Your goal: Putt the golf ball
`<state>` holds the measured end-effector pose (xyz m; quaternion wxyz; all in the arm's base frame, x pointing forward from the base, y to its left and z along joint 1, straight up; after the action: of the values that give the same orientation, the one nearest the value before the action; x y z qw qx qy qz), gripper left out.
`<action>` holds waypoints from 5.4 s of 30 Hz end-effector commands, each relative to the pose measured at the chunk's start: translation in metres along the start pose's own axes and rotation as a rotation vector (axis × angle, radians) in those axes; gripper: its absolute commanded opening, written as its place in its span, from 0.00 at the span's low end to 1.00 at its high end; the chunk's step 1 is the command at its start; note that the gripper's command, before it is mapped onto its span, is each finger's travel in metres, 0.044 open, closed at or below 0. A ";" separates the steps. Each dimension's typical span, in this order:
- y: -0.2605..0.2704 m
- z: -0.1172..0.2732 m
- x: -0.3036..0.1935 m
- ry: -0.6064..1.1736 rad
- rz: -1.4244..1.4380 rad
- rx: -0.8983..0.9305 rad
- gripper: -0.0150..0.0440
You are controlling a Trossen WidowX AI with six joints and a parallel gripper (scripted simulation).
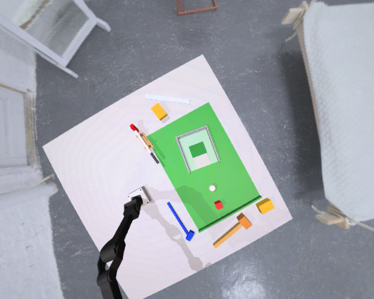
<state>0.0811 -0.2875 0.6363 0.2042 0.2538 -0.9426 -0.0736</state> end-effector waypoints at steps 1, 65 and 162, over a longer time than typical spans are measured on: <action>-0.001 0.000 -0.001 -0.001 -0.001 -0.004 0.98; 0.165 0.301 -0.559 2.147 0.307 0.561 1.00; 0.255 0.370 -0.501 2.289 0.307 1.514 0.25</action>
<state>0.2076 0.2012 0.1738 0.6781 0.1112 -0.0757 0.7226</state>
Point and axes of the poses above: the point midway between the two fingers, 35 mm back from their tips, its own z axis back along the fingers, its own y axis across the jaws, x = y × z, the point moved 7 cm from there along z, back along the fingers, and after that the axes turned 14 degrees about -z, right-handed, at the moved point
